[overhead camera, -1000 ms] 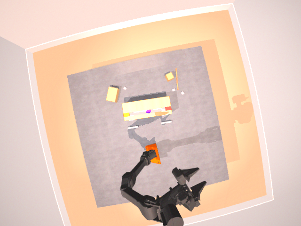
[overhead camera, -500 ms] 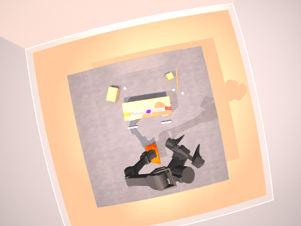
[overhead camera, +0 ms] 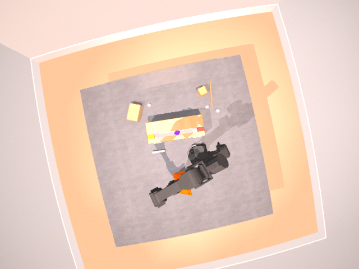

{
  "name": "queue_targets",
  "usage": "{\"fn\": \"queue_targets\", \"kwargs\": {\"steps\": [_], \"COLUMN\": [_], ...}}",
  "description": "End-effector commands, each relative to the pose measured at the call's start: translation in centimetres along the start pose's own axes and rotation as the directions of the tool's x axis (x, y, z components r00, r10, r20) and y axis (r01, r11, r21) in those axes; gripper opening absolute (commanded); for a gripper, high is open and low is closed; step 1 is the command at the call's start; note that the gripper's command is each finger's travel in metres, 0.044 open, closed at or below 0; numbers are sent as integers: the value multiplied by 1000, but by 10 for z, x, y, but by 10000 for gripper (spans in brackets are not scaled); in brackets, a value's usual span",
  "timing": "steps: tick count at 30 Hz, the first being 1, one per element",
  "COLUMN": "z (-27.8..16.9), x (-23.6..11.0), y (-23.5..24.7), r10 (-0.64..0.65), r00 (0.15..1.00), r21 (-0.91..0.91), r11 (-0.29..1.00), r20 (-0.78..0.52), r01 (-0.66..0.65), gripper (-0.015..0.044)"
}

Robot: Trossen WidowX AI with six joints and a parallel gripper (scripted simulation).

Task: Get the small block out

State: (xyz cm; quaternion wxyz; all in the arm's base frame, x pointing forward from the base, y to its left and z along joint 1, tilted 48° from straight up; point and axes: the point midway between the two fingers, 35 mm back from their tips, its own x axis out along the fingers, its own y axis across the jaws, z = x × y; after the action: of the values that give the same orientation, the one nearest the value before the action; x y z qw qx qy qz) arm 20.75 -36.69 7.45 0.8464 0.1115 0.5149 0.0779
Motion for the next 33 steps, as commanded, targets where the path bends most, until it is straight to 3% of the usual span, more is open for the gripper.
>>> {"fn": "queue_targets", "kwargs": {"steps": [1, 11, 21, 33], "z": [15, 26, 25, 25], "x": [54, 107, 144, 144], "y": [48, 116, 185, 186], "r10": [222, 469, 657, 659], "r00": [974, 872, 716, 713], "r21": [-344, -697, -884, -886], "r11": [911, 578, 158, 152], "r20": [-53, -143, -238, -239], "r01": [-227, -425, -439, -438], "gripper": [400, 400, 400, 400]}}
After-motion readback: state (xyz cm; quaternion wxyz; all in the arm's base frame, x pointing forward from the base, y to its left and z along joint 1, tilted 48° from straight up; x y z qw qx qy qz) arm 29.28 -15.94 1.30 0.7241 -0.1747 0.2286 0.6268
